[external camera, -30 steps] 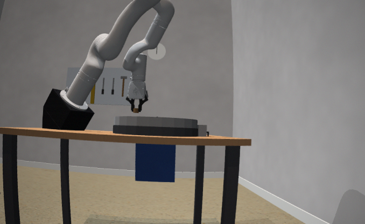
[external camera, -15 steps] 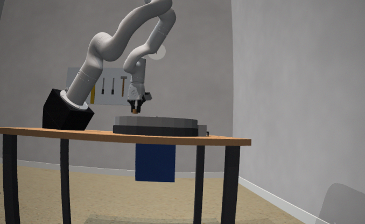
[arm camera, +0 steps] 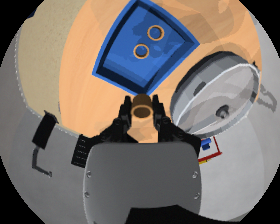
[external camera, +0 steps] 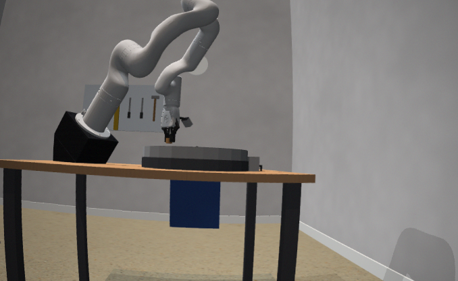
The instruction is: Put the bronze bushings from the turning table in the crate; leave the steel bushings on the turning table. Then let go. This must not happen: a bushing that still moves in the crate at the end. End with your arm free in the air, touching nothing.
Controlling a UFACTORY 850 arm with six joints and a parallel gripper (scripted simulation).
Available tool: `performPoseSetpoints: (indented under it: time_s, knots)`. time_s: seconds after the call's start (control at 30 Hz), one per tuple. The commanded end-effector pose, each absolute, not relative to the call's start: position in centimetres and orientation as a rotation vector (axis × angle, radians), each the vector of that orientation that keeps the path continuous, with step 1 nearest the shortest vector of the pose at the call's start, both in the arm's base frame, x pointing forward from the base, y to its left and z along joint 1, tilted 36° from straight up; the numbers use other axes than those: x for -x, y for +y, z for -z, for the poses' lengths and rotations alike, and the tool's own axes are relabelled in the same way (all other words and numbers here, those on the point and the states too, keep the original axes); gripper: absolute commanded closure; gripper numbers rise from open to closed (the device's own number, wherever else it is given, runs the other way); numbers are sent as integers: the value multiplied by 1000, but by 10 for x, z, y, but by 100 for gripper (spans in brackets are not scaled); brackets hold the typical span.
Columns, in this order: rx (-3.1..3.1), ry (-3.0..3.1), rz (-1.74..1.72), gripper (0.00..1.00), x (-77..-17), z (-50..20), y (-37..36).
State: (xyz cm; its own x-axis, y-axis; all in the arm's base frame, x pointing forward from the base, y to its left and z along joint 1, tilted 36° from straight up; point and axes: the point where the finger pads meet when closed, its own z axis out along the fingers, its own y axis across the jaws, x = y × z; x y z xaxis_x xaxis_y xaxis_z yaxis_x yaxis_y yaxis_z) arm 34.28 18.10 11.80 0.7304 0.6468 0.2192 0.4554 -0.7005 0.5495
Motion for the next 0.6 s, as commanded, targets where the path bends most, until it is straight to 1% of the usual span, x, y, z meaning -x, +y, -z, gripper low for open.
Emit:
performPoseSetpoints:
  time_s: [0.0, 0.57]
  knots:
    - [-2497, 764, -583, 100, -344, -114, 195]
    - [-2539, 663, -611, 100, -345, -107, 212]
